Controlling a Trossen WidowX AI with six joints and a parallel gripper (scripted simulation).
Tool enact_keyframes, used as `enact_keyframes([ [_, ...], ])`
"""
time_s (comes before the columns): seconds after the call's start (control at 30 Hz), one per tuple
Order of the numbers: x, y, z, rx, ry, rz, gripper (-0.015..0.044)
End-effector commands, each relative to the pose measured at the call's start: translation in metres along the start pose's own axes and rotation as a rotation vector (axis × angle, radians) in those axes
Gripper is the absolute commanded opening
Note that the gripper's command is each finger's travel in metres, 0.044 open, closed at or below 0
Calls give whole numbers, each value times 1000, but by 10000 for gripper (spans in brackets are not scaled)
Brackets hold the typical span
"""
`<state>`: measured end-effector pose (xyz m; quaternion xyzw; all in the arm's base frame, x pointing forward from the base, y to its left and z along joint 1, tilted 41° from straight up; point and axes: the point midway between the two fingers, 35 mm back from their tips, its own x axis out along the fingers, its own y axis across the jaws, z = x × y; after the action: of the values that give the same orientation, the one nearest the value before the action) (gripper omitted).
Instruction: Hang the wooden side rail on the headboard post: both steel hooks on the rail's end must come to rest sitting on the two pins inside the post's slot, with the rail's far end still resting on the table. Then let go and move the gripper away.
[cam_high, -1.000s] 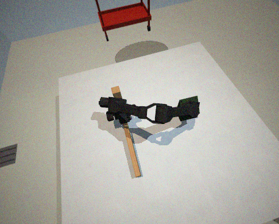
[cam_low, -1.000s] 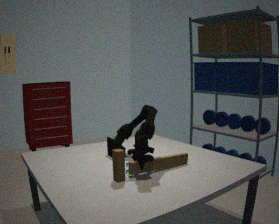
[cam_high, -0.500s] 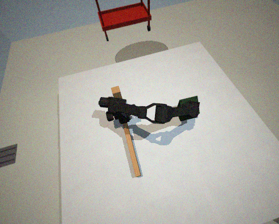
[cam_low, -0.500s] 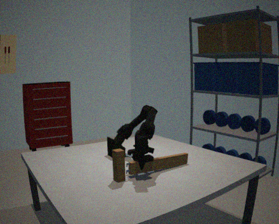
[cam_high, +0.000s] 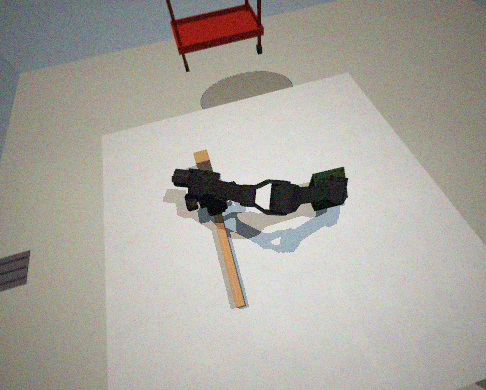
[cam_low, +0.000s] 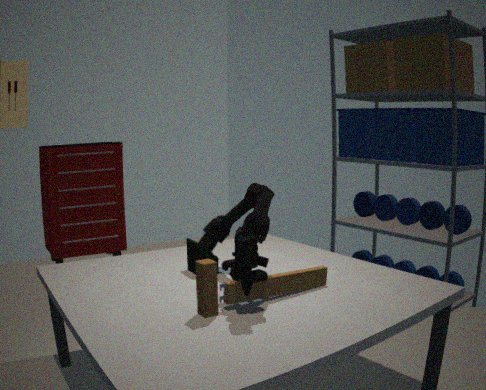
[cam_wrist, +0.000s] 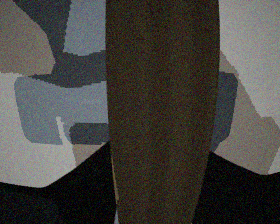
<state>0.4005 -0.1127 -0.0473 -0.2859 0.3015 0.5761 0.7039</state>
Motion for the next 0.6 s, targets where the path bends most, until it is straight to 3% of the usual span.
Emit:
enact_keyframes([
  [0.0,-3,0,-4,-6,7,-6,0],
  [0.57,-4,-1,-5,-6,7,-6,0],
])
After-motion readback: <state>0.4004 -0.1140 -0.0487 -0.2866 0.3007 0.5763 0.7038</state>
